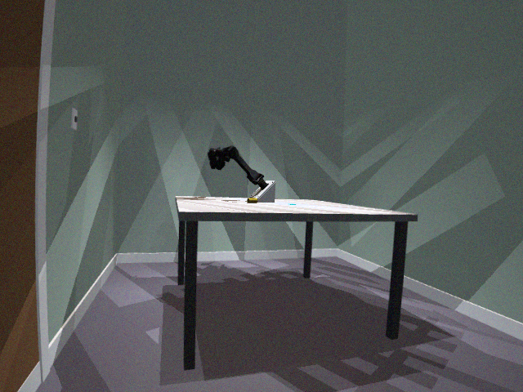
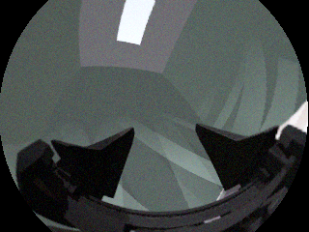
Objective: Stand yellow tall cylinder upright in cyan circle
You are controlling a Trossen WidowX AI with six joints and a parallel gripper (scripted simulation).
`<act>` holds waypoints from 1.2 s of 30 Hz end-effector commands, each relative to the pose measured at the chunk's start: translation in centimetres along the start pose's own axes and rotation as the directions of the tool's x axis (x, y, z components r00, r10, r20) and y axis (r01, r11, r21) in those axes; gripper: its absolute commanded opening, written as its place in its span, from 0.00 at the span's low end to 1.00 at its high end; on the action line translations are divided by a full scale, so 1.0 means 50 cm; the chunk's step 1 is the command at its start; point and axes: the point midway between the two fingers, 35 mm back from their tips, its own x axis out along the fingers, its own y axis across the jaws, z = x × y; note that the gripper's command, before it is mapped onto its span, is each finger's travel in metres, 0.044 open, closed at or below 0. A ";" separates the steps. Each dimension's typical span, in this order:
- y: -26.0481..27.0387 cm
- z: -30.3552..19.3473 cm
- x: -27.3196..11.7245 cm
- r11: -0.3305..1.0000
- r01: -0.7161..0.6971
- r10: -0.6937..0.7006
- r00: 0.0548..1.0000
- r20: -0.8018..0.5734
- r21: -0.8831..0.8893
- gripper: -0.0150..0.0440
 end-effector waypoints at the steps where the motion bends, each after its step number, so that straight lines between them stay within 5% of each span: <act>1: 0.002 -0.002 -0.005 1.000 -0.006 0.005 1.000 -0.007 -0.002 0.89; 4: 0.028 -0.034 -0.073 0.996 -0.085 0.082 0.990 -0.111 -0.024 0.78; 14: 0.073 -0.101 -0.411 0.900 -0.436 0.362 0.760 -0.540 -0.010 0.78; 25: -0.020 -0.026 -0.780 0.664 -0.727 0.482 0.236 -0.844 0.175 0.78; 36: -0.240 0.173 -1.016 0.351 -0.828 0.338 -0.324 -0.884 0.437 0.78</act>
